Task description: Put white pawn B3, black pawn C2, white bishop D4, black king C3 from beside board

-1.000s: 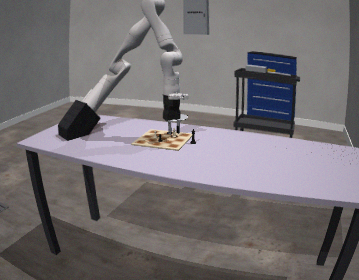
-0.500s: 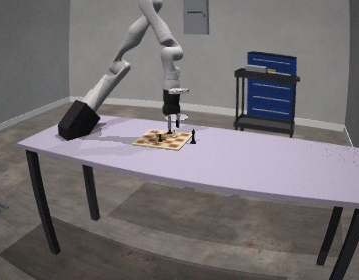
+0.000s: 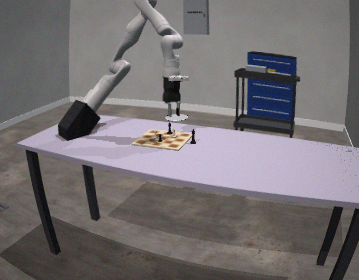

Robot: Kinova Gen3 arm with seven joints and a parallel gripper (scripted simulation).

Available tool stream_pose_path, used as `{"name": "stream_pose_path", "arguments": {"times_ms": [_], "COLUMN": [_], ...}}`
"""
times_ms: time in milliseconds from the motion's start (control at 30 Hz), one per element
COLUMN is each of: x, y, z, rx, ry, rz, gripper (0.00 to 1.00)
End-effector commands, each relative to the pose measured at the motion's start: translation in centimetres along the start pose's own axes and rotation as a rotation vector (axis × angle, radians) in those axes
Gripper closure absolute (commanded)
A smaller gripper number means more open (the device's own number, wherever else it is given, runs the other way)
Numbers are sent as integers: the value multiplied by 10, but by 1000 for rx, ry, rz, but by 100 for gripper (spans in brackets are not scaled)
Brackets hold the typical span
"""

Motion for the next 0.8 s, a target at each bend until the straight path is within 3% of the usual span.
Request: {"name": "stream_pose_path", "arguments": {"times_ms": [0, 67, 100, 767], "x": [-8, -9, -9, -9], "y": [3, 3, 3, 3], "z": [3, 3, 3, 3], "rx": [7, 7, 7, 7], "ry": [-4, -4, -4, -4], "rz": [17, 17, 17, 17], "gripper": [27, 27, 0, 0]}}
Point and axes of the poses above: the point where the finger pads meet when closed, its own x axis out along the fingers, its own z axis across the jaws, y = z × x, the point moved 6 cm from there along -x, back along the fingers, and after that the axes turned 15 degrees about -x, right-handed, at the moved point
